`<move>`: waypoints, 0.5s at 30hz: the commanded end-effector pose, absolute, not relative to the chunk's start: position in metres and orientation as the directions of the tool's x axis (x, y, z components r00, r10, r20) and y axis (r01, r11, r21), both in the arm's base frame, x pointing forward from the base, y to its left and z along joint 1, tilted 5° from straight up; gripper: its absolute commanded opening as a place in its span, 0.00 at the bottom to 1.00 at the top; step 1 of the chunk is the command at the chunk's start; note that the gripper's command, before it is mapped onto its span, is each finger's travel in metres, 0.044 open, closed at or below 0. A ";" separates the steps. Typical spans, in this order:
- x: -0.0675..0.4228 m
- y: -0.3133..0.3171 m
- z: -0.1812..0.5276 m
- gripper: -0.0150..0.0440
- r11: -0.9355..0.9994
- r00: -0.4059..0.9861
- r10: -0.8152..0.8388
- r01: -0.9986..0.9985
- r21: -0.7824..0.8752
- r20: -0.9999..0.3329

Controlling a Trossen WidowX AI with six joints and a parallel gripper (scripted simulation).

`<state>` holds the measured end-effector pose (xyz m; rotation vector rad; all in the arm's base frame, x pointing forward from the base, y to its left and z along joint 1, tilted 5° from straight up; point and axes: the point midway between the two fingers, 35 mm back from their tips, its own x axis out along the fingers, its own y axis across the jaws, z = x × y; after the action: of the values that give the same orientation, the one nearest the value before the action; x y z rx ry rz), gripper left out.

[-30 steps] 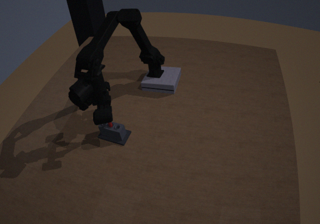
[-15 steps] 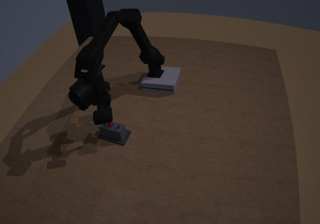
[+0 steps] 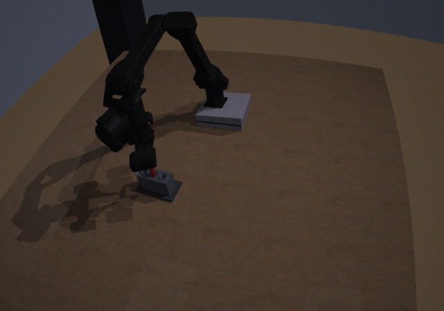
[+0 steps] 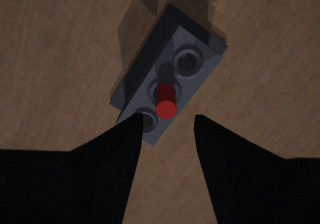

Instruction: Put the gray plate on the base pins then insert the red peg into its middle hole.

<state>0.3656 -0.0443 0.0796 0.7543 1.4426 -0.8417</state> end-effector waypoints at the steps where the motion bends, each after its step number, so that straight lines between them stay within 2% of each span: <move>1: 0.366 -0.044 0.083 0.51 0.521 -0.041 -0.039 0.852 -0.055 -0.998; 15: 0.364 -0.043 0.089 0.51 0.521 -0.041 -0.039 0.852 -0.056 -0.998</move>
<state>0.3637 -0.0430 0.0857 0.7520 1.4437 -0.8396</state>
